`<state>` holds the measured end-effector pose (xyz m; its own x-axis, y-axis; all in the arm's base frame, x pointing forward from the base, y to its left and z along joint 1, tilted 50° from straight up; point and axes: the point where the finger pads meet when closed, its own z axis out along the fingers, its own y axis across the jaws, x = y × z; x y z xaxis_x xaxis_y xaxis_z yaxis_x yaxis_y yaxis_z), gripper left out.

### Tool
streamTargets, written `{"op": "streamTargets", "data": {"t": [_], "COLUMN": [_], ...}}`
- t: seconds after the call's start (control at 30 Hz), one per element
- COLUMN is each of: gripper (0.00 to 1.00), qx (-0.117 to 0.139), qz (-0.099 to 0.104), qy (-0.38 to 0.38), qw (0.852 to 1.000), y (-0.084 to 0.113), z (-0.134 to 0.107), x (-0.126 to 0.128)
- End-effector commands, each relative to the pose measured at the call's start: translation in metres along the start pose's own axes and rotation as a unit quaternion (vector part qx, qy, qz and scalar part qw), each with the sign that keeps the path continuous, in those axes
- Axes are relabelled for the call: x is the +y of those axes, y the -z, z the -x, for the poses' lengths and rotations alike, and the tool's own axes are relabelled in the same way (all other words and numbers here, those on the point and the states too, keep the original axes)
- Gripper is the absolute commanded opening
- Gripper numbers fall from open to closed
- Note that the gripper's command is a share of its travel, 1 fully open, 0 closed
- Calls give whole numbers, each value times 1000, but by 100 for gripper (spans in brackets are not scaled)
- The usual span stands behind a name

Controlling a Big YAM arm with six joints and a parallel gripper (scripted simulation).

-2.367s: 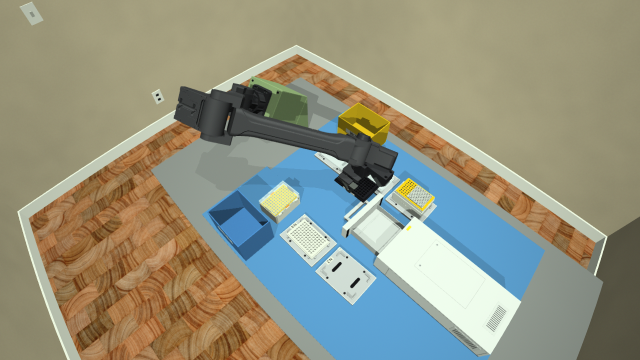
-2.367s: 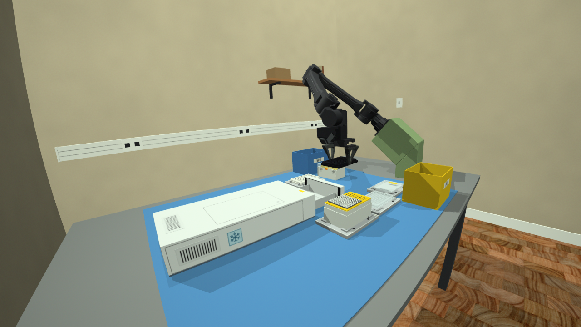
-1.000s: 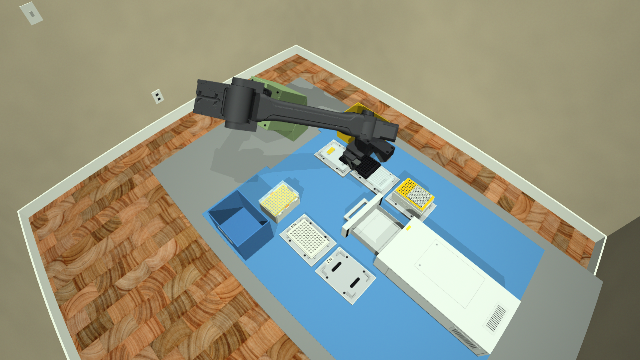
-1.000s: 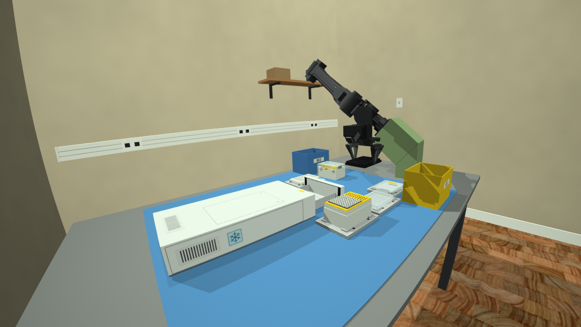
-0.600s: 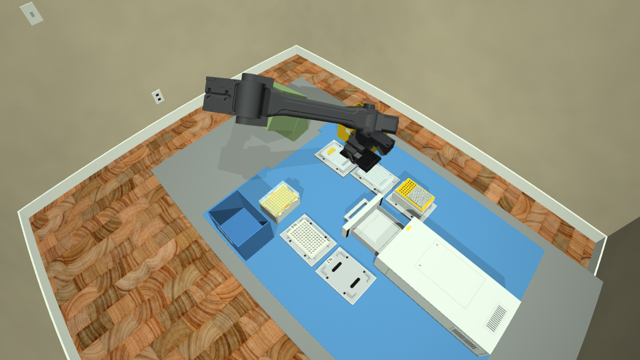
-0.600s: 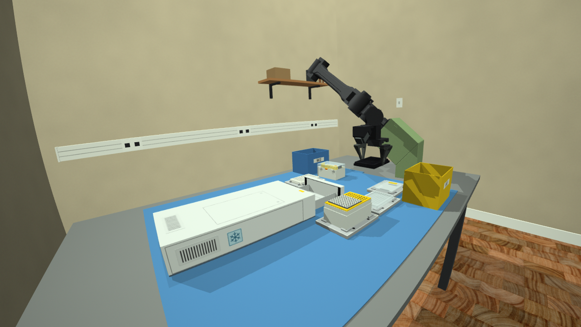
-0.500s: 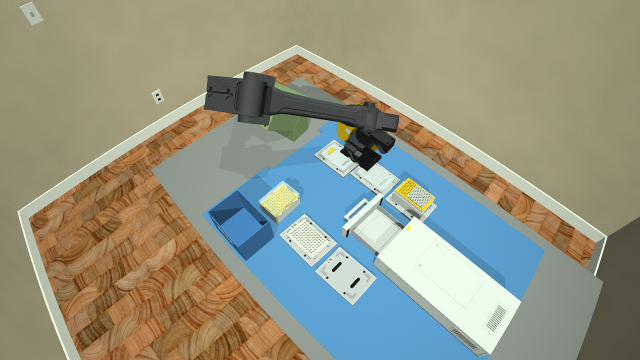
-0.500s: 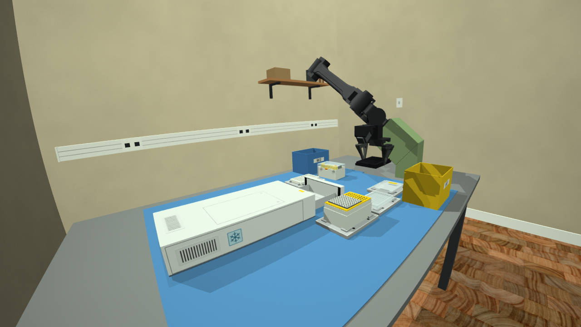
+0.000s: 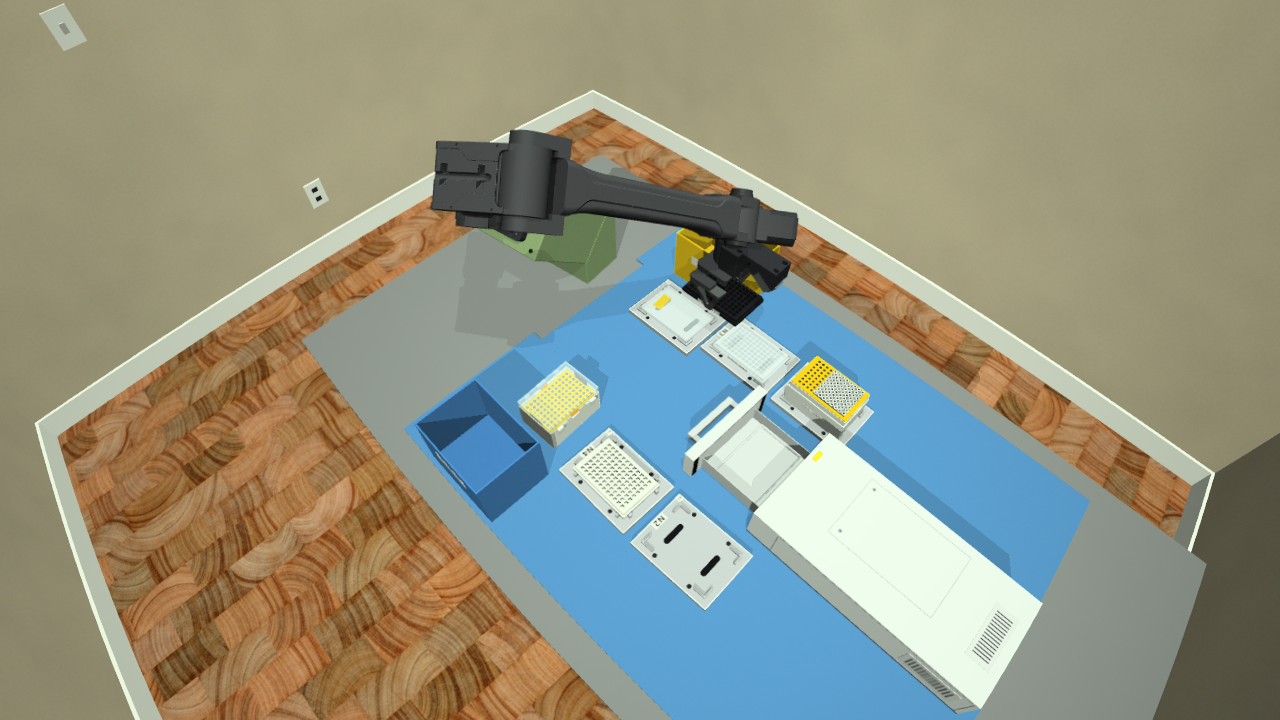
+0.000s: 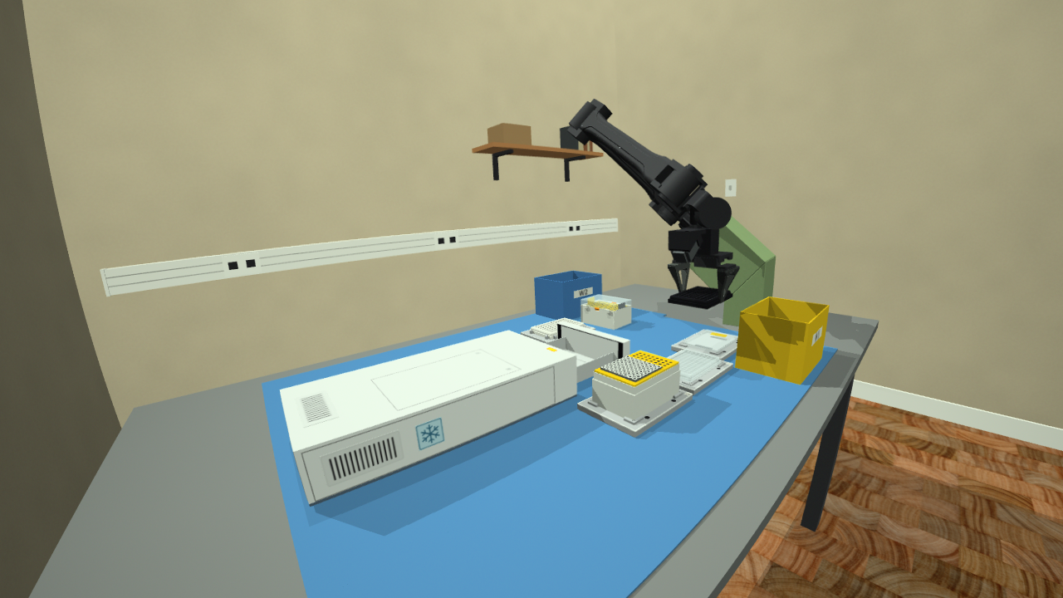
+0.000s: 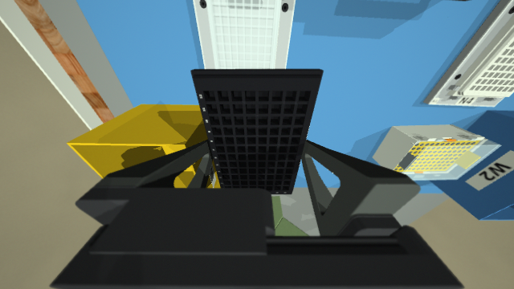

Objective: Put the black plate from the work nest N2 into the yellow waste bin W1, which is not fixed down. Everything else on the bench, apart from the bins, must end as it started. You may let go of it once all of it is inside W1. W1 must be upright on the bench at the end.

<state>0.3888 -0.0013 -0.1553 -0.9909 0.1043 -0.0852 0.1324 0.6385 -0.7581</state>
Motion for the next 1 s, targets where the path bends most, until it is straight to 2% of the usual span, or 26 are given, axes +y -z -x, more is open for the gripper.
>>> {"op": "streamTargets", "data": {"t": [0.0, 0.03, 0.17, 0.57, 0.6, 0.67, 0.97], "gripper": [0, 0, 0, 0, 0, 0, 0], "qx": [-18, -25, -18, -19, -25, -17, -16], "qz": [8, 12, 8, 9, 14, 7, 7], "qy": [-11, -19, -11, -13, -20, -10, -9], "qw": [1000, 999, 1000, 1000, 999, 1000, 1000], "y": [12, 20, 13, 16, 23, 14, 14], "z": [7, 13, 1, -11, -6, -18, -32], "x": [15, 13, 26, 48, 47, 55, 75]}}
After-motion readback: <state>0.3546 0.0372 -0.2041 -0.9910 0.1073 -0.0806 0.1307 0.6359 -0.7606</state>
